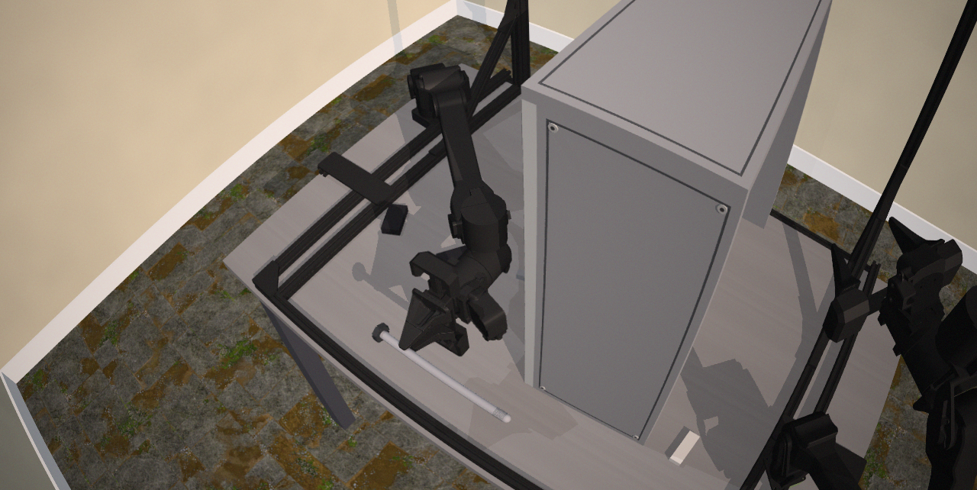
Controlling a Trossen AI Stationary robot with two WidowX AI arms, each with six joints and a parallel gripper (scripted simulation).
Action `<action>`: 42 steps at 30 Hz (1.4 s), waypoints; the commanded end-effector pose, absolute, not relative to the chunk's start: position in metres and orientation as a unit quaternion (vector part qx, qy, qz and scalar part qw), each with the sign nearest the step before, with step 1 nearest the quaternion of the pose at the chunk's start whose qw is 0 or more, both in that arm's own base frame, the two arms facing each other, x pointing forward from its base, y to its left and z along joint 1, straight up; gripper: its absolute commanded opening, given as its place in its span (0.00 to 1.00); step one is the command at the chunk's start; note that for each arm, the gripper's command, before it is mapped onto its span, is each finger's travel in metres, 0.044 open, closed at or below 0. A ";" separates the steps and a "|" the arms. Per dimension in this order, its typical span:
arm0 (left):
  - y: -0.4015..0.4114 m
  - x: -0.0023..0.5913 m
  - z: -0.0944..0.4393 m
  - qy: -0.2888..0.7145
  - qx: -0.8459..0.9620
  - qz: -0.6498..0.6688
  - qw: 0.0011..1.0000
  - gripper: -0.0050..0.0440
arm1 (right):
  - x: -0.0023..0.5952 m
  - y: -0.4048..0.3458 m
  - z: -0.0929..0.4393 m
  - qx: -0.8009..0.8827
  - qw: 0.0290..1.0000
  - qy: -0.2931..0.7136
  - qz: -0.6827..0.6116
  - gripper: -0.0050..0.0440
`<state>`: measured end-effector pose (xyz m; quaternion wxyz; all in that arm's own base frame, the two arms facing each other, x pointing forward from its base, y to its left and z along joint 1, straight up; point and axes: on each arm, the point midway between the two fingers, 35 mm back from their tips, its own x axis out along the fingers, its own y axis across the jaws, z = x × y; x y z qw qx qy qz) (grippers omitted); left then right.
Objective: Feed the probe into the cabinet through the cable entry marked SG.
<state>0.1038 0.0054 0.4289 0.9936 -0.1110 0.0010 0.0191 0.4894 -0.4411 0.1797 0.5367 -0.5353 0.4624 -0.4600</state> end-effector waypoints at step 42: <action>0.053 0.135 0.471 -0.098 -0.308 0.160 0.933 1.00 | 0.489 -0.441 0.181 -0.535 0.535 0.462 -0.462 0.10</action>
